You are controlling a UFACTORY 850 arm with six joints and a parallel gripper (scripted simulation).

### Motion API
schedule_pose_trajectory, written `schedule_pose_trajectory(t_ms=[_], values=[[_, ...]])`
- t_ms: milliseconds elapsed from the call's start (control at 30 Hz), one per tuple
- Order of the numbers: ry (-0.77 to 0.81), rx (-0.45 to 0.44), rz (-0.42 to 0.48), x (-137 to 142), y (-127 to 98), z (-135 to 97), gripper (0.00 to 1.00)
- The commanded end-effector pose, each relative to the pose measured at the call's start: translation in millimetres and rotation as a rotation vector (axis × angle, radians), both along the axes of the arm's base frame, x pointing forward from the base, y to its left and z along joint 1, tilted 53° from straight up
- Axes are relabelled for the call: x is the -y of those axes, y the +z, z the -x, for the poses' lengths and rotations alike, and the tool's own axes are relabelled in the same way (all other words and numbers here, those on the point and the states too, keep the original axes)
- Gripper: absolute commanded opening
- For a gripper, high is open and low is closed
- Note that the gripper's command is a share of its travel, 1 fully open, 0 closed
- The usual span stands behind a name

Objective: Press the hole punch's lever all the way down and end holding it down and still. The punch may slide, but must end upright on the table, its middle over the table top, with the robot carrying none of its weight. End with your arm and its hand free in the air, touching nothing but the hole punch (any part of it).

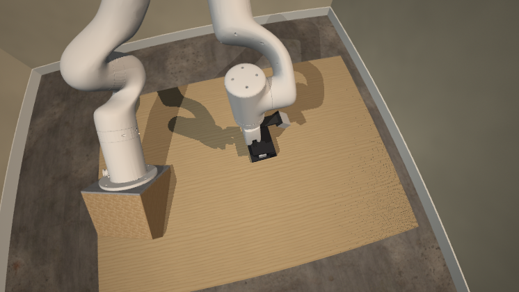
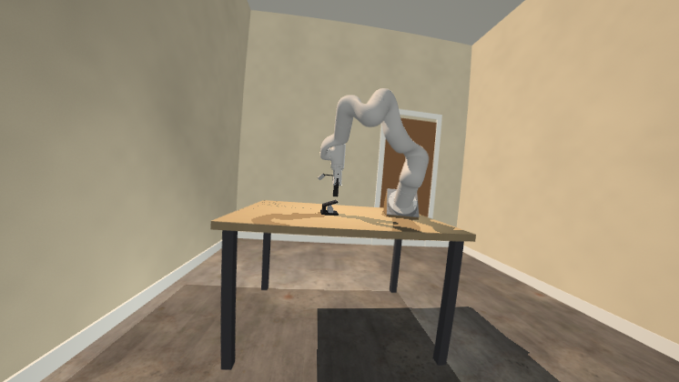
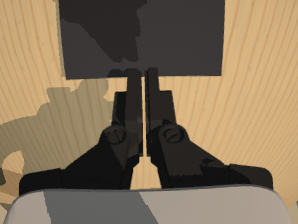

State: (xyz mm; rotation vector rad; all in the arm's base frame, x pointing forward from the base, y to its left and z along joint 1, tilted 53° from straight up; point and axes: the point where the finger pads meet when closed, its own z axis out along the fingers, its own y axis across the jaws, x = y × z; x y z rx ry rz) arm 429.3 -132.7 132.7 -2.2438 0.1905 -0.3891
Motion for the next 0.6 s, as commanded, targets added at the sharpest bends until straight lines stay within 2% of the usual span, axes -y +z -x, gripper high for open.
schedule_pose_trajectory(t_ms=[0,567], values=[[-0.001,0.001,0.001,-6.5,-5.9,-4.1,0.00],[-0.001,0.001,0.001,-15.1,-13.2,-8.3,0.00]])
